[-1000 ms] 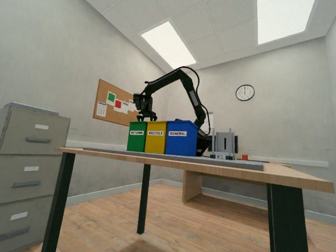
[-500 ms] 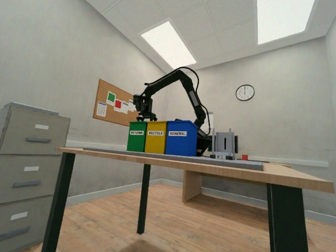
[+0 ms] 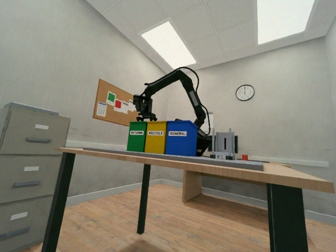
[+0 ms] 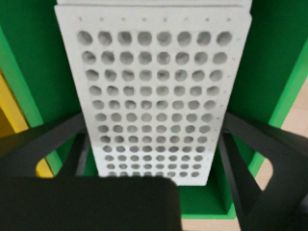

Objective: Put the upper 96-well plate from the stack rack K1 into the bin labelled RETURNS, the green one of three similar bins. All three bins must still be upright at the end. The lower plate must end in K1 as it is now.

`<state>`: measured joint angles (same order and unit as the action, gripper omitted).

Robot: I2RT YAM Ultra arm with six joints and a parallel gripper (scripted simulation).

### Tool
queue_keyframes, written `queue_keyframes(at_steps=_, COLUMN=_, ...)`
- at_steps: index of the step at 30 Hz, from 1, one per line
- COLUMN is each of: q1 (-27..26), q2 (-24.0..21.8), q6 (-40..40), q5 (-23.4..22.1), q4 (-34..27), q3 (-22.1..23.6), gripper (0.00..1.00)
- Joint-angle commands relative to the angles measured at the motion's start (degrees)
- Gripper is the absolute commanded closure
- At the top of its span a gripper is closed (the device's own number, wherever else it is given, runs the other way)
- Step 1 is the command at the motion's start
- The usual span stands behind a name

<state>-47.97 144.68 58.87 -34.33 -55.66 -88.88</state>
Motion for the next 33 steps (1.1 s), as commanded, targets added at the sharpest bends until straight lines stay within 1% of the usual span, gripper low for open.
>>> queue_keyframes(at_steps=1, q1=-1.4, q2=-0.9, q6=-0.2, q5=-0.7, q4=0.1, q3=-1.7, gripper=1.00)
queue_keyframes(at_steps=33, q1=-1.4, q2=0.1, q6=-0.1, q5=-0.7, q4=-0.5, q3=-2.2, gripper=1.00)
